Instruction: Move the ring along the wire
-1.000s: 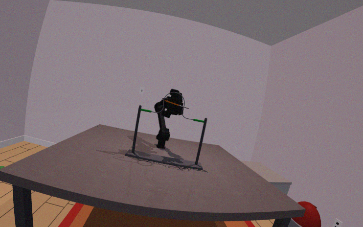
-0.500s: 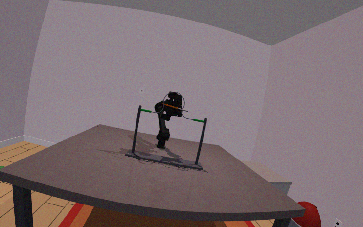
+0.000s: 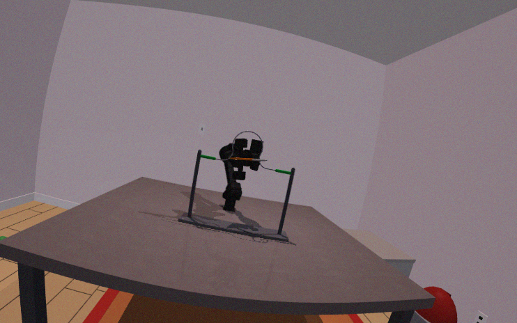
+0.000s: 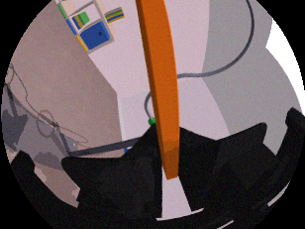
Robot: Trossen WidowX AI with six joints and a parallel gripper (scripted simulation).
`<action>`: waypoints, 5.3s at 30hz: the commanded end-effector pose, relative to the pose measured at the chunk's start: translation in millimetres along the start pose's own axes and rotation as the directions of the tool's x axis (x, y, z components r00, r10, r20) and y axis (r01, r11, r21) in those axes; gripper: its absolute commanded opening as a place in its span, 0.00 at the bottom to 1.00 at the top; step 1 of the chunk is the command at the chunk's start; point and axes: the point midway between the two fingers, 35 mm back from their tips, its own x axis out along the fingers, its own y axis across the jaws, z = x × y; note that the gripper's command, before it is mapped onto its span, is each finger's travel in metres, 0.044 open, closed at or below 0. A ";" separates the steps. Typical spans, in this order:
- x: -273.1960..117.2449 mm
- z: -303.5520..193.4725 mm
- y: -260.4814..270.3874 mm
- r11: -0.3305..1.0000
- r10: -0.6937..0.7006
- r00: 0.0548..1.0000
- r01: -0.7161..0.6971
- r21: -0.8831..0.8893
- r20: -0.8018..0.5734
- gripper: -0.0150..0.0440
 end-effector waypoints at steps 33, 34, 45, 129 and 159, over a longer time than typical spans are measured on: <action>-25.6 31.0 103.9 0.731 0.388 0.912 -0.392 0.559 0.132 0.00; -27.3 32.8 106.4 0.716 0.398 0.907 -0.400 0.572 0.137 0.00; -46.5 54.1 128.0 0.544 0.489 0.849 -0.474 0.692 0.197 0.00; -120.6 141.3 171.5 0.175 0.584 0.732 -0.536 0.826 0.351 0.00; -120.9 140.8 175.0 0.173 0.584 0.730 -0.539 0.824 0.355 0.13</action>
